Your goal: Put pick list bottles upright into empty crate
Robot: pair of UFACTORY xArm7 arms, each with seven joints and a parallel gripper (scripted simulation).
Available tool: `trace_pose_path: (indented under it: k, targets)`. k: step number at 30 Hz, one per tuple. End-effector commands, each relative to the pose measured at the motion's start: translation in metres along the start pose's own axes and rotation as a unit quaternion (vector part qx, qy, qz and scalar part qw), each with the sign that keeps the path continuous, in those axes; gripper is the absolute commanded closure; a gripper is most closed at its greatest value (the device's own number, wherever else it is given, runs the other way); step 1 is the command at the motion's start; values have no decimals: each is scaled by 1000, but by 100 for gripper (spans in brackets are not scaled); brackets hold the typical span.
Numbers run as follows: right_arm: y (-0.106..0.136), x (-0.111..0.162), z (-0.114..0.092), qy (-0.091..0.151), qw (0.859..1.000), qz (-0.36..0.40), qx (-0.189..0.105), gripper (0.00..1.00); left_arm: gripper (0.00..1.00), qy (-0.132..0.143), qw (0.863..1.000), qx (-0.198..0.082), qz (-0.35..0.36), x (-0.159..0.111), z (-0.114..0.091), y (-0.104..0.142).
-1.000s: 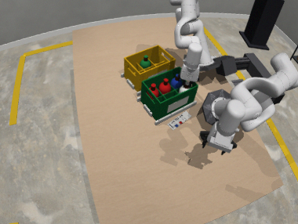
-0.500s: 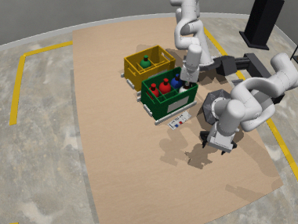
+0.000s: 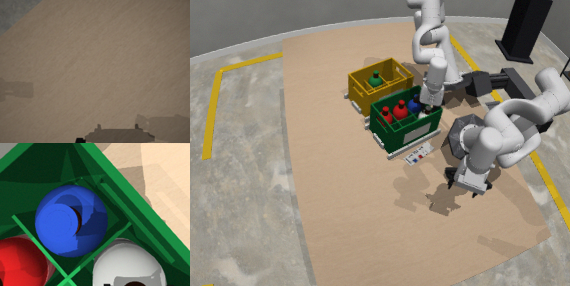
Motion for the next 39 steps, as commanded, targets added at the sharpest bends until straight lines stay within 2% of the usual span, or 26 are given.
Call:
trace_pose_path:
  k: [1,28,39]
  targets:
    - [0,0,1,0,1000,0,0,35,0,1,1000,1,0,0,-1,-1]
    - [0,0,1,0,1000,0,0,35,0,1,1000,1,0,0,-1,-1]
    - [0,0,-23,0,1000,0,0,35,0,1,1000,1,0,0,-1,-1]
Point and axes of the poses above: on each arm, the point where the finger pads meet when closed, its own z axis out along the fingers, its own x axis across the jaws, y = z × x, the point moved 2 cm from there along -z, back along the fingers, and after that the axes turned 7 degrees about -z, right-handed, at the moved point
